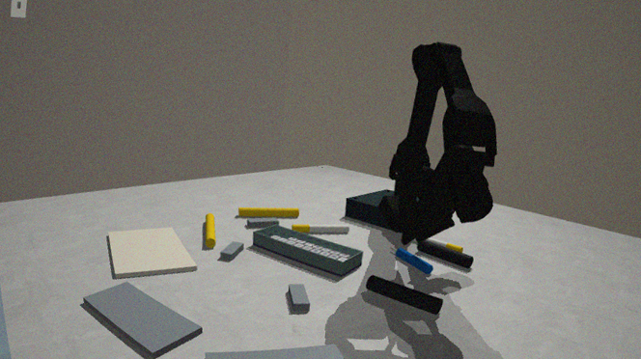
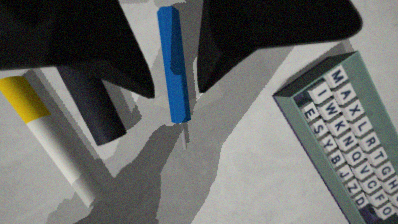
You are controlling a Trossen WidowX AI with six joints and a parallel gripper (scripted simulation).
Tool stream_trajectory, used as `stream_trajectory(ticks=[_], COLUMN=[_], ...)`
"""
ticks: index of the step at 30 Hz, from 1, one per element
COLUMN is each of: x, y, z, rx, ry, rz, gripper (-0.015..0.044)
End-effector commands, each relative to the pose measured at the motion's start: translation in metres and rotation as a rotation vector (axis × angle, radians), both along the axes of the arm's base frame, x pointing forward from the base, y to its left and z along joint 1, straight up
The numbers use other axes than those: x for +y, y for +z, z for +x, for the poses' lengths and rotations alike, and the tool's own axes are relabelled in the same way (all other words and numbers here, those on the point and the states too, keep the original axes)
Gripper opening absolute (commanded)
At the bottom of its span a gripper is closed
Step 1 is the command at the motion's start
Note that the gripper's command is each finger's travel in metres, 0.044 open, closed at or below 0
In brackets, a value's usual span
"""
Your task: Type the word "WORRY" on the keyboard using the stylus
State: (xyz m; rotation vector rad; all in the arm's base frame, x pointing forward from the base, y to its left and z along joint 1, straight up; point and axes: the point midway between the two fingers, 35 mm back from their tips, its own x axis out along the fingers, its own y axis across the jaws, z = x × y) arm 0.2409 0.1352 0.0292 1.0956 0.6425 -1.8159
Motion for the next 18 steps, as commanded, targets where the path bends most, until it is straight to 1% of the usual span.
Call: stream_trajectory(ticks=[1,18], x=[-0.001,-0.001], y=[-0.004,-0.017], z=[-0.001,-0.001], rx=[0.003,0.003], ry=[-0.002,-0.002], rz=[-0.006,-0.006], gripper=[0.015,0.015])
